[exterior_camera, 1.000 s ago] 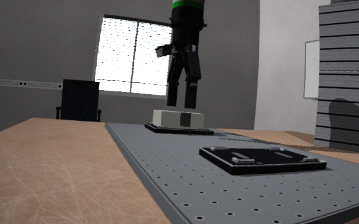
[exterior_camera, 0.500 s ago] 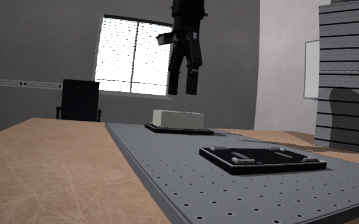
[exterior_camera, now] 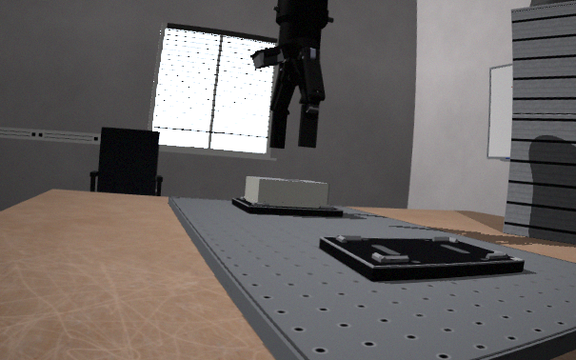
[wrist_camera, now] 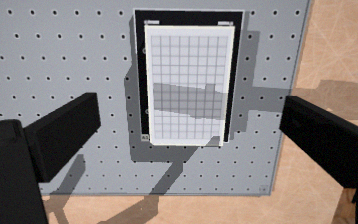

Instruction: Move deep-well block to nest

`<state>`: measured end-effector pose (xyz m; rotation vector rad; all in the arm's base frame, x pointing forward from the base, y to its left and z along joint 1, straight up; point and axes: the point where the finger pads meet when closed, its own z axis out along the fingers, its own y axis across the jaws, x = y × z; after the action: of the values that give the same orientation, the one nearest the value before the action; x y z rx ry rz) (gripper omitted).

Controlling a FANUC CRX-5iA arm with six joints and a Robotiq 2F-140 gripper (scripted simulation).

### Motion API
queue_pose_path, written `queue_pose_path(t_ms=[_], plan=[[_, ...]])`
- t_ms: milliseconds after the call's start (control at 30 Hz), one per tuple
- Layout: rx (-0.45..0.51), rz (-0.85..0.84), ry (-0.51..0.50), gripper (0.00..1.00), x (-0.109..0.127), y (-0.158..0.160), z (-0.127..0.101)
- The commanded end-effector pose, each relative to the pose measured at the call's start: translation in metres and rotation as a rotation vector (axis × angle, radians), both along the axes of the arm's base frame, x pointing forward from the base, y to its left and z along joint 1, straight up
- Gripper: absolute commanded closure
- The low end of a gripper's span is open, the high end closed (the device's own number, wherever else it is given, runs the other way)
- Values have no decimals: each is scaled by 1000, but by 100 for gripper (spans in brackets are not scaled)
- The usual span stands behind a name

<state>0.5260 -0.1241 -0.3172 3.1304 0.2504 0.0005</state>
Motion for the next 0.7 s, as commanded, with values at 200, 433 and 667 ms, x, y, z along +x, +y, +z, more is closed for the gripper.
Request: queue_pose_path(t_ms=[200, 433, 667], plan=[[0, 0, -1, 0, 0, 6, 1], [0, 0, -1, 0, -3, 23, 1], [0, 0, -1, 0, -7, 46, 1]])
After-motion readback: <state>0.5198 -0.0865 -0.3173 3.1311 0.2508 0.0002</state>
